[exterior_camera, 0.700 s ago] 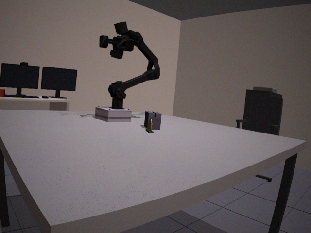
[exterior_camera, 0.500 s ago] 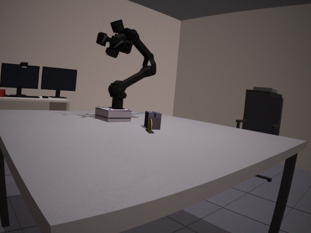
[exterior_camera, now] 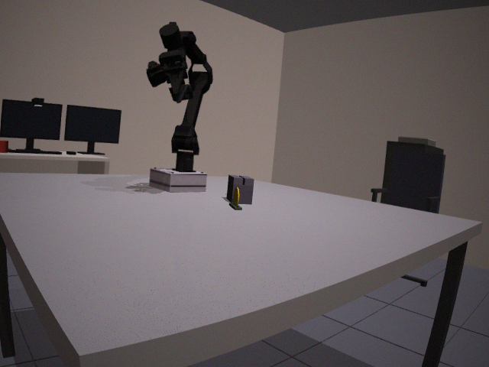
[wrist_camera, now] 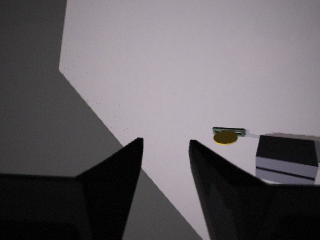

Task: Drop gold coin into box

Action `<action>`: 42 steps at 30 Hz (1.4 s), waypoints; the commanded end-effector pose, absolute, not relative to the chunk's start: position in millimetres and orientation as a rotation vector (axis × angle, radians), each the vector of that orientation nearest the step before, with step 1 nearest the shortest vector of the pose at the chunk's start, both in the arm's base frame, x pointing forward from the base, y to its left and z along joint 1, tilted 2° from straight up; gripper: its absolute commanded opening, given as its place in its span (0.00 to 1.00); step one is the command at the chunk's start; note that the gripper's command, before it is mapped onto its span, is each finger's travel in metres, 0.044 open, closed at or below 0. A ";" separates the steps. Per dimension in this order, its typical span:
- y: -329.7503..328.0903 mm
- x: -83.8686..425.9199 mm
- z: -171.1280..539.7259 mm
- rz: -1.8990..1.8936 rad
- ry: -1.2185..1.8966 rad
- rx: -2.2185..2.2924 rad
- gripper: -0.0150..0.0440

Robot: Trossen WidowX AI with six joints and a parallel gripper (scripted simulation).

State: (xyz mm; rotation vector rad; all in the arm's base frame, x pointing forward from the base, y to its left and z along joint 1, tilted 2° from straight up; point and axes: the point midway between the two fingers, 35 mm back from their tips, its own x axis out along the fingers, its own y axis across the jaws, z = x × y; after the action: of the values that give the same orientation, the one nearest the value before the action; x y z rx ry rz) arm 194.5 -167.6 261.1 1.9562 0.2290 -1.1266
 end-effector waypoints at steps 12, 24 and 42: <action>-71.5 325.3 137.7 -0.542 1.348 0.621 0.53; -41.2 341.6 109.3 -0.372 1.475 0.355 0.53; -42.1 346.5 56.6 -0.372 1.475 0.354 0.53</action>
State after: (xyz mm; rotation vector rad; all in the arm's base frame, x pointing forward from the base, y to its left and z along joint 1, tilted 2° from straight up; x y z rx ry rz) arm 347.9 -41.9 63.3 0.3619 1.4650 -0.3731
